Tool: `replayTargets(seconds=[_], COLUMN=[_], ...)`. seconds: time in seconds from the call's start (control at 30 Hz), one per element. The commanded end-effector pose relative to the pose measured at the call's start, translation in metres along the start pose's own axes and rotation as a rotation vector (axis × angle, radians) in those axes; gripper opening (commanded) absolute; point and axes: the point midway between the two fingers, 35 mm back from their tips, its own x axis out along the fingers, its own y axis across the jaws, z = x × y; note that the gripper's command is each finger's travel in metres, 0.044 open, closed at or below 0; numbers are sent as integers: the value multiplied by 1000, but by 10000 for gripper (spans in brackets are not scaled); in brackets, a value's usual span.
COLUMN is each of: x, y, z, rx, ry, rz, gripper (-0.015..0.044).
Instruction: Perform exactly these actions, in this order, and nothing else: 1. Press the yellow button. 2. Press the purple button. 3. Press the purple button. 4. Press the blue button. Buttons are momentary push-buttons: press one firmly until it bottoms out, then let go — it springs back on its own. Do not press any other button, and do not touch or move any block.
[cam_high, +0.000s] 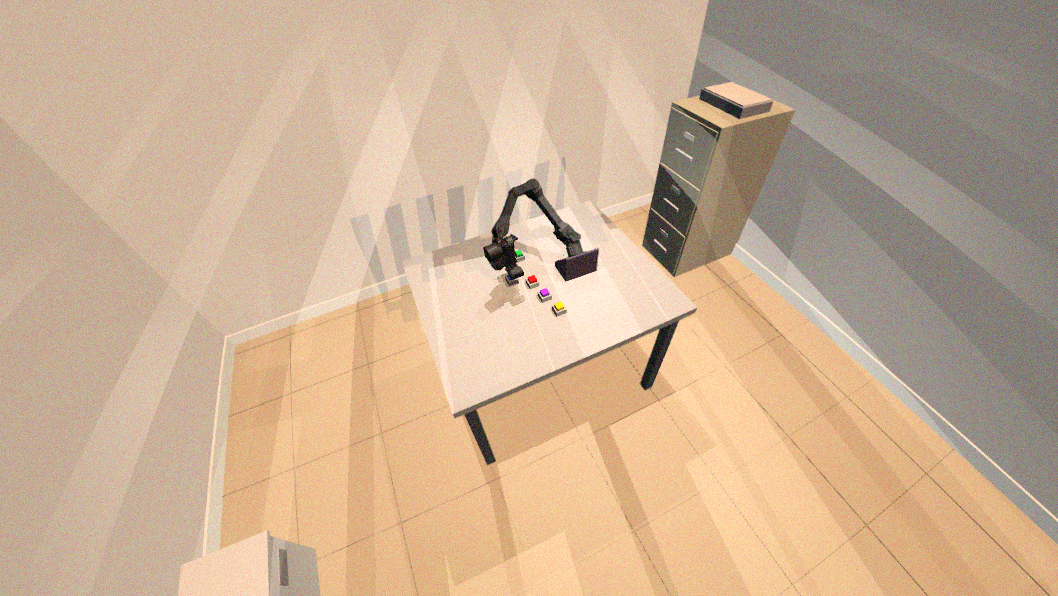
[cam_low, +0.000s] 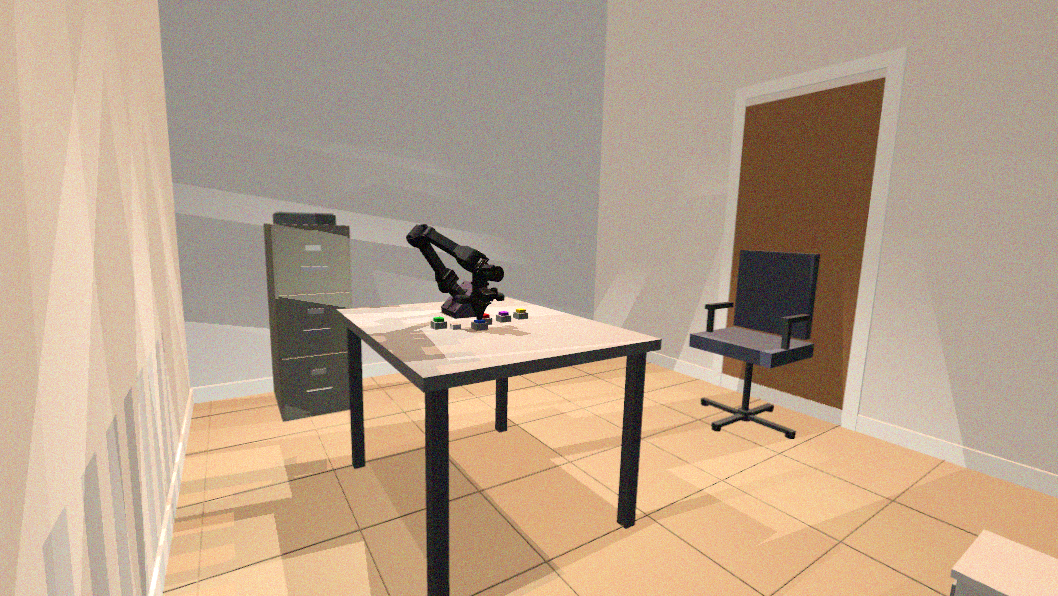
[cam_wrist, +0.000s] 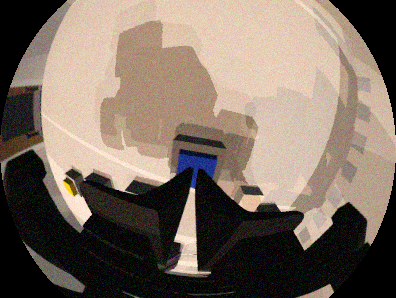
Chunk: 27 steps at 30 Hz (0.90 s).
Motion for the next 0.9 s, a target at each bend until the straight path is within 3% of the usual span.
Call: replayTargets(seconds=[0.0,0.53,0.67,0.83,0.87], x=[3,3,-27,-30,-30], y=[0,0,0,0,2], z=[-1,-1,-1,-1,0], rx=[-6,-6,-6,-6,-7], ry=[0,0,0,0,-1], rz=[-5,-5,-3,-4,-3], gripper=[20,20,20,20,46])
